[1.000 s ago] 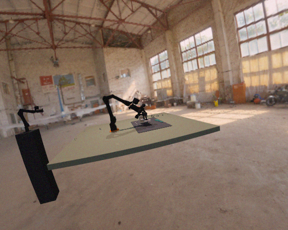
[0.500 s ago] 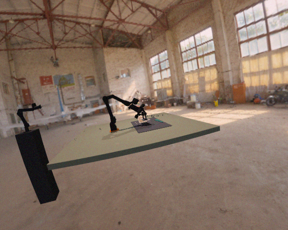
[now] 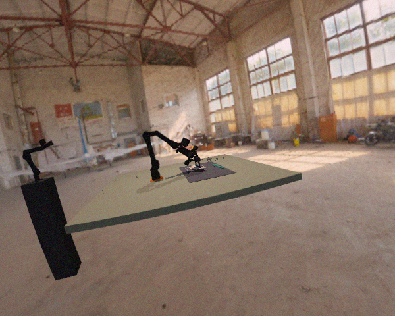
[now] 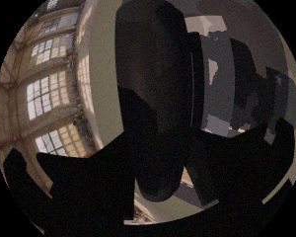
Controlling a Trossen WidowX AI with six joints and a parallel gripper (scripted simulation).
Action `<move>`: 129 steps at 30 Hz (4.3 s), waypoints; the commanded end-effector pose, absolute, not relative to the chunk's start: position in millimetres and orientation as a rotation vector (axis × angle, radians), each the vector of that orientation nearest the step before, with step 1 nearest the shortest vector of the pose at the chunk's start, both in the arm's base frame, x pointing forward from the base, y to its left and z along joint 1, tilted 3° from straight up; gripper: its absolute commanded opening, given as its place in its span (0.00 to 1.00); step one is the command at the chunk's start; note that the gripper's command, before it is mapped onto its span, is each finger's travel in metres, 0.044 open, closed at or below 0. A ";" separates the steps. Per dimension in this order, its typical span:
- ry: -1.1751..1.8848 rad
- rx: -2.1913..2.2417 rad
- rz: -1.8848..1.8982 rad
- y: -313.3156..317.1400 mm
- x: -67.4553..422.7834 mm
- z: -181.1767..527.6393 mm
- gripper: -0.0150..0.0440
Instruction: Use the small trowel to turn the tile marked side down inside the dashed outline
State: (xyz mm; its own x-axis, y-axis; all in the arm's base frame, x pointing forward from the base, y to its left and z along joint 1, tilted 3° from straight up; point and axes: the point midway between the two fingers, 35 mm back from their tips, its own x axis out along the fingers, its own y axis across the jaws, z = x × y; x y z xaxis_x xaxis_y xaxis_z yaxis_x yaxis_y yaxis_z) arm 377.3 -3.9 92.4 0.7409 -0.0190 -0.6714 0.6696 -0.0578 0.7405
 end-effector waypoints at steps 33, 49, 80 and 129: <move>0.522 1.537 -0.605 -96.7 374.2 150.0 0.25; 0.522 1.537 -0.605 -96.7 374.2 150.0 0.25; 0.532 1.541 -0.621 -96.5 371.7 144.8 0.25; 0.694 1.442 -0.421 -218.1 311.6 99.0 0.25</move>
State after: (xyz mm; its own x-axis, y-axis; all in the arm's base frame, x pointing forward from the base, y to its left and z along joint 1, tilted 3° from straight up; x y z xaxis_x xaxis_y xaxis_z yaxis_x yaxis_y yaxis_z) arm 311.4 -212.5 92.8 0.7215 0.1364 -0.6788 0.6746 0.0823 0.7336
